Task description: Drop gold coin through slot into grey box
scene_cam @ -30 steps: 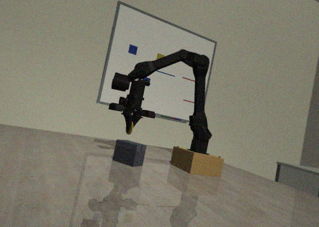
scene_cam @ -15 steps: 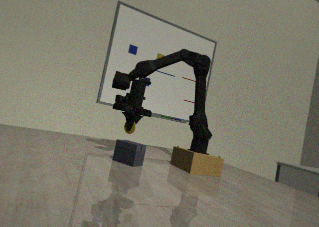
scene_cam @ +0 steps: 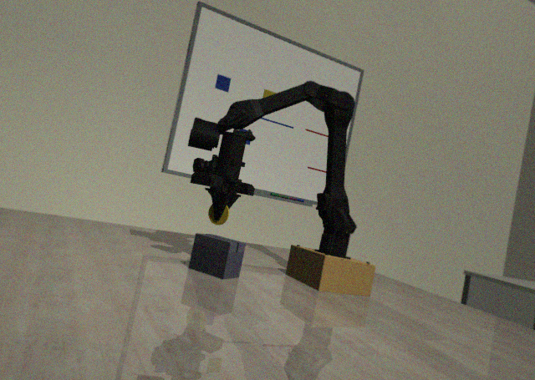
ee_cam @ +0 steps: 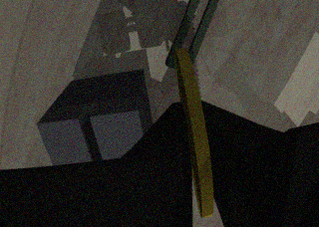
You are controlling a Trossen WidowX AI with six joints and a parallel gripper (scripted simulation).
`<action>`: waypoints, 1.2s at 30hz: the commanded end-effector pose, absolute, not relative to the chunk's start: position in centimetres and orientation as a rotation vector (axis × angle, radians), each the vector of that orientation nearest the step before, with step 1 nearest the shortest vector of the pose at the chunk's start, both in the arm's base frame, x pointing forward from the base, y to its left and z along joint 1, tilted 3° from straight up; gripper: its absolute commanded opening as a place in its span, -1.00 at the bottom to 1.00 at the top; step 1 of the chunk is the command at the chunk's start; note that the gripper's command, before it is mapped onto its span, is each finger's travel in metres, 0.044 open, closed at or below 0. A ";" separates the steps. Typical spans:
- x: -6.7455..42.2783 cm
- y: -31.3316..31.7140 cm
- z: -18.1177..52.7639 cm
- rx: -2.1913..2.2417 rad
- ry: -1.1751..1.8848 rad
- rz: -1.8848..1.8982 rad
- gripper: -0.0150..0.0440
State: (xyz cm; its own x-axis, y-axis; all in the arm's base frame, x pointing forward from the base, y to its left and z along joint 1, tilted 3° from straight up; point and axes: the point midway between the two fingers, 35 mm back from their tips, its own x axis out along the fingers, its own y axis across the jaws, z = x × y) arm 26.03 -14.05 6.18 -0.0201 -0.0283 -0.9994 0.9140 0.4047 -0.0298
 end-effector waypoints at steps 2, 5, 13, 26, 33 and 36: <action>26.3 -13.0 6.1 0.855 1.390 -0.924 -0.49; 26.6 -12.4 6.0 0.850 1.393 -0.919 -0.49; 27.4 -10.6 6.0 0.859 1.388 -0.923 -0.49; 28.5 -7.5 5.9 0.883 1.375 -0.937 -0.49; 28.7 -6.8 5.9 0.885 1.374 -0.941 -0.49; 28.6 -7.0 5.9 0.879 1.375 -0.940 -0.49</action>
State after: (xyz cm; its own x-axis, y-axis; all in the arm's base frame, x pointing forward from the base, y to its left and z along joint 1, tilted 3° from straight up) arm 28.62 -6.94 5.90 -0.0226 -0.0301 -0.9993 0.9219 0.3861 -0.0324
